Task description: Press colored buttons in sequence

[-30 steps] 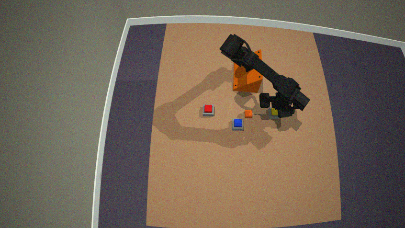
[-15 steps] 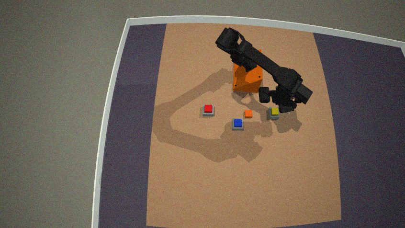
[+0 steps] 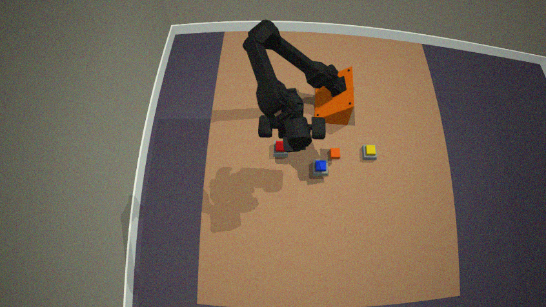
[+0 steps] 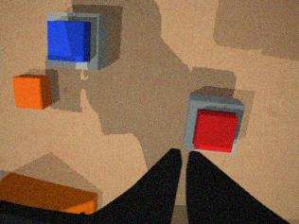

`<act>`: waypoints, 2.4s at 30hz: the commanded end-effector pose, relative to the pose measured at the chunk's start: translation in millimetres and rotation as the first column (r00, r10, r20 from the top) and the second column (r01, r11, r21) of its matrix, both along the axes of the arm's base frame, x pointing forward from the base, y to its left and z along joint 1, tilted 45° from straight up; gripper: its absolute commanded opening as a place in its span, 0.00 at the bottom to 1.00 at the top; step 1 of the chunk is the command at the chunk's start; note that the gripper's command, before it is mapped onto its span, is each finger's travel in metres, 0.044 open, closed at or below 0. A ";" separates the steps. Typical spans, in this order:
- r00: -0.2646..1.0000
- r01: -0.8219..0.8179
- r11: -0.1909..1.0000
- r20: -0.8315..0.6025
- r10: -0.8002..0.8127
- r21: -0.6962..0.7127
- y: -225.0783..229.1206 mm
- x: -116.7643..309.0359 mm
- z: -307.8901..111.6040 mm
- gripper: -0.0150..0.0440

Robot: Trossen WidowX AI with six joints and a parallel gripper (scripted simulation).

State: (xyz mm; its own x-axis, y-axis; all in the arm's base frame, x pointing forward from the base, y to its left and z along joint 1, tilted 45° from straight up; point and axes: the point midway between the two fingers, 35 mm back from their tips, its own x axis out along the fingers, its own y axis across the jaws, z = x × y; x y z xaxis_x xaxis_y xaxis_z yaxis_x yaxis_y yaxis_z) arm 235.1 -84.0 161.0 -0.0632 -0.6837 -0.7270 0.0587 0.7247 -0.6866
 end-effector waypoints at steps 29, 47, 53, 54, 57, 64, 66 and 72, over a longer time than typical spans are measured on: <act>1.000 -0.003 1.000 -0.031 0.002 -0.027 -79.0 -30.6 -34.0 0.29; 1.000 -0.003 1.000 -0.031 0.002 -0.030 -91.1 -32.8 -45.6 0.29; 1.000 -0.003 1.000 -0.031 0.002 -0.030 -91.1 -32.8 -45.6 0.29; 1.000 -0.003 1.000 -0.031 0.002 -0.030 -91.1 -32.8 -45.6 0.29; 1.000 -0.003 1.000 -0.031 0.002 -0.030 -91.1 -32.8 -45.6 0.29; 1.000 -0.003 1.000 -0.031 0.002 -0.028 -67.0 -29.8 -21.8 0.29; 1.000 -0.003 1.000 -0.031 0.002 -0.028 -67.0 -29.8 -21.8 0.29; 0.999 -0.003 1.000 -0.032 0.002 -0.023 -28.9 -24.3 15.2 0.29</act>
